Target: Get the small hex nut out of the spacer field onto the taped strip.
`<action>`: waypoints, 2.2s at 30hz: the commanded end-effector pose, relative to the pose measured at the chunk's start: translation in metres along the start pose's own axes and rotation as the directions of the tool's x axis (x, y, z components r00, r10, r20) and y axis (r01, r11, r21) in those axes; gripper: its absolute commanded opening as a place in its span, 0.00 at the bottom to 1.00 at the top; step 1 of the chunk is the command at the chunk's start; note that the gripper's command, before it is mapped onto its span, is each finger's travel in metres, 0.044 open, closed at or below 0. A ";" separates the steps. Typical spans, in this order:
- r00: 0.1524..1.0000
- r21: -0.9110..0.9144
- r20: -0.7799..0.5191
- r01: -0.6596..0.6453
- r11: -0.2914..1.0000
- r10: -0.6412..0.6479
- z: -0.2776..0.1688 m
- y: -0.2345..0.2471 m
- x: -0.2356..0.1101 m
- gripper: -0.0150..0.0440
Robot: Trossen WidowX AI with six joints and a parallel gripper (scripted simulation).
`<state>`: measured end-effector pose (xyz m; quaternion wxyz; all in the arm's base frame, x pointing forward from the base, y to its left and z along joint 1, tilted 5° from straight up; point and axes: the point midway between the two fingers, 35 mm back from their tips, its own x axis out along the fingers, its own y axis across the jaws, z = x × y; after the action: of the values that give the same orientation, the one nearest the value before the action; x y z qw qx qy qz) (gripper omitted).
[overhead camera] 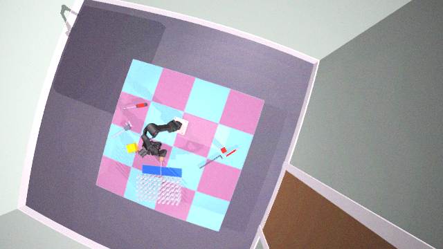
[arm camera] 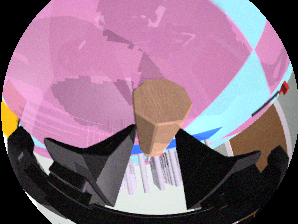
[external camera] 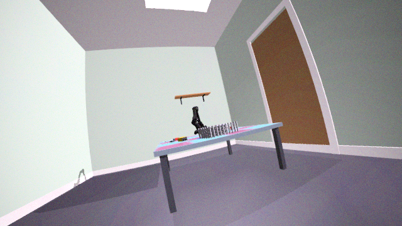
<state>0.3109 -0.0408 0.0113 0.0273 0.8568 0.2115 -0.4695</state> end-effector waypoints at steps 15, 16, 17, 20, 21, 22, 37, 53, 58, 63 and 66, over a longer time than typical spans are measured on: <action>1.000 0.000 0.006 -0.002 1.000 0.002 0.015 -0.001 -0.010 0.25; 1.000 0.000 0.006 -0.002 1.000 0.002 0.016 -0.001 -0.011 0.25; 1.000 0.000 0.006 -0.002 1.000 0.002 0.016 -0.001 -0.011 0.25; 1.000 0.000 0.007 -0.002 1.000 0.002 0.018 -0.001 -0.012 0.25; 1.000 0.000 0.007 -0.002 1.000 0.002 0.019 -0.001 -0.013 0.25; 1.000 0.000 0.007 -0.002 1.000 0.002 0.019 -0.001 -0.013 0.25; 1.000 0.000 0.010 -0.003 1.000 0.003 0.029 -0.001 -0.020 0.25; 1.000 0.000 0.012 -0.003 1.000 0.003 0.034 -0.001 -0.025 0.25; 1.000 -0.001 0.013 -0.003 1.000 0.003 0.030 -0.002 -0.028 0.25; 1.000 -0.001 0.013 -0.004 1.000 0.004 0.027 -0.003 -0.031 0.25; 1.000 -0.001 0.012 -0.005 1.000 0.005 0.024 -0.003 -0.033 0.25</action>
<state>0.2712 -0.0538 0.0170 0.0250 0.8501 0.2133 -0.4809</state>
